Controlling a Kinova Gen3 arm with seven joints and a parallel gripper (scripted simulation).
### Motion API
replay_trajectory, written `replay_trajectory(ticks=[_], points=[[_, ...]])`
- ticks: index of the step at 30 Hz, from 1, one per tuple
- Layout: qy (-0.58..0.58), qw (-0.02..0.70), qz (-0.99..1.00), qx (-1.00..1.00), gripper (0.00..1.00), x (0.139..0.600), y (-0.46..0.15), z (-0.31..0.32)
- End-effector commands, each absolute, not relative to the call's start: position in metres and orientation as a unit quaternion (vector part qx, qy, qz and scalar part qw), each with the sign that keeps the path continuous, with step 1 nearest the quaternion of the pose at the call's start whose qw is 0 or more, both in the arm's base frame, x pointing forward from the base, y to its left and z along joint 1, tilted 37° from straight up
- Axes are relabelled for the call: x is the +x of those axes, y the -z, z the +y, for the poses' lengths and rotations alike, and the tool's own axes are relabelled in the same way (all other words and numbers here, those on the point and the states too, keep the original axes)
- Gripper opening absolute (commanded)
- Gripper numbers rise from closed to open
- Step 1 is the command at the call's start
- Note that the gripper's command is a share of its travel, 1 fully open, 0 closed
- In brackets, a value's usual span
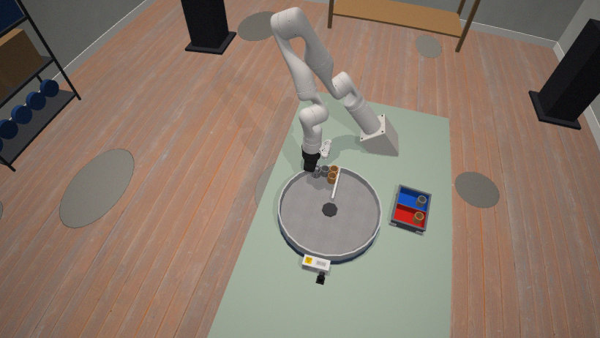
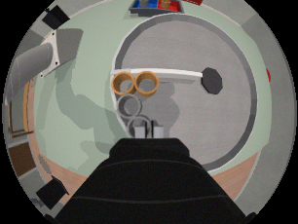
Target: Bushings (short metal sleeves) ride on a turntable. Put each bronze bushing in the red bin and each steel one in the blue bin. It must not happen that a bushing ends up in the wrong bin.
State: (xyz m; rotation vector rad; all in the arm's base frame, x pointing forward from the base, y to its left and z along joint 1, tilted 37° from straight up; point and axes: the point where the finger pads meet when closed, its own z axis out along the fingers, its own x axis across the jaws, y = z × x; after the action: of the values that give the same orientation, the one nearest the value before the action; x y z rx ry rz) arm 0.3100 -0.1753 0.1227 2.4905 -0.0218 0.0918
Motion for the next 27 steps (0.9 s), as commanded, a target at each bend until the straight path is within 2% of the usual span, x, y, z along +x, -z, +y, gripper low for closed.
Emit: replay_trajectory(ticks=[1,27], points=[[-0.035,0.319,-0.008,0.947,0.00,0.3103,-0.1229,-0.1750],[-0.032,0.319,-0.009,0.947,0.00,0.3100,-0.1277,-0.1714]])
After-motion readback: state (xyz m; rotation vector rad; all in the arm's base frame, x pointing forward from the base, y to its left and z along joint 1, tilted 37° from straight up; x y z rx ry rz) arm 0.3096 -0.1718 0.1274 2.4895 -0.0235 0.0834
